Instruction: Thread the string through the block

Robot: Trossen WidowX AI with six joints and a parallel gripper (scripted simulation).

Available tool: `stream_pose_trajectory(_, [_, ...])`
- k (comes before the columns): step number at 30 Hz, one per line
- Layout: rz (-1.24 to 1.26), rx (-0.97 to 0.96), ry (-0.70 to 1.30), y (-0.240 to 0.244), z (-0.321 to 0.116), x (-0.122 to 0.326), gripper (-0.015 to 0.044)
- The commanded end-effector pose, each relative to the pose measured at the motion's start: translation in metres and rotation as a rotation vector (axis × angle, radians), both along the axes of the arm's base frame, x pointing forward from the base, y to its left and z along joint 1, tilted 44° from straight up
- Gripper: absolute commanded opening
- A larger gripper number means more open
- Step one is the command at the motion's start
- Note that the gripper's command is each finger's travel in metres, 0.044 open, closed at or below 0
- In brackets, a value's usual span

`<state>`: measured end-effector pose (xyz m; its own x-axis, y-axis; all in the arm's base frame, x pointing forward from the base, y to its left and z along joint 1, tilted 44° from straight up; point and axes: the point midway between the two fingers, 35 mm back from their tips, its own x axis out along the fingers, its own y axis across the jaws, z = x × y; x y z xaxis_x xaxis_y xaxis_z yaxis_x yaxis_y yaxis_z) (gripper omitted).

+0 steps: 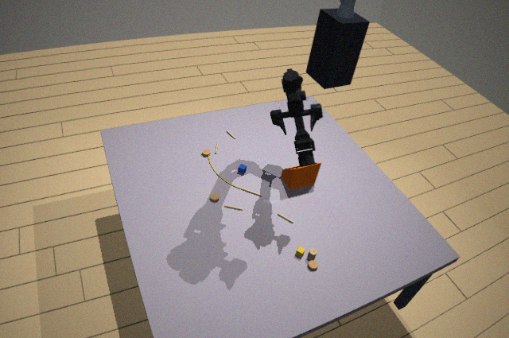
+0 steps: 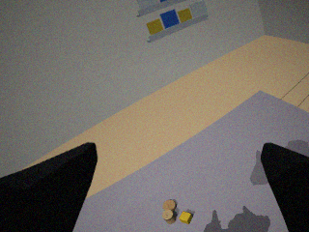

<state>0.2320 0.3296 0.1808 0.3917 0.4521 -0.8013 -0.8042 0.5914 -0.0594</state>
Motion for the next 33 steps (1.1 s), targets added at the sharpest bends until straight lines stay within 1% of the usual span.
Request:
stream_pose_trajectory(1, [-0.067,-0.157,-0.059,-0.051,-0.018,0.04,0.044])
stream_pose_trajectory(8, [-0.168,-0.463,-0.094,-0.159,-0.042,0.09,0.044])
stream_pose_trajectory(14, [-0.218,-0.739,-0.03,-0.259,-0.057,0.102,0.044])
stream_pose_trajectory(20, [-0.225,-1.003,0.131,-0.36,-0.068,0.085,0.044])
stream_pose_trajectory(26, [-0.176,-1.212,0.385,-0.448,-0.073,0.04,0.044])
stream_pose_trajectory(28, [-0.158,-1.246,0.449,-0.465,-0.073,0.027,0.044])
stream_pose_trajectory(33, [-0.155,-1.25,0.457,-0.467,-0.073,0.026,0.044])
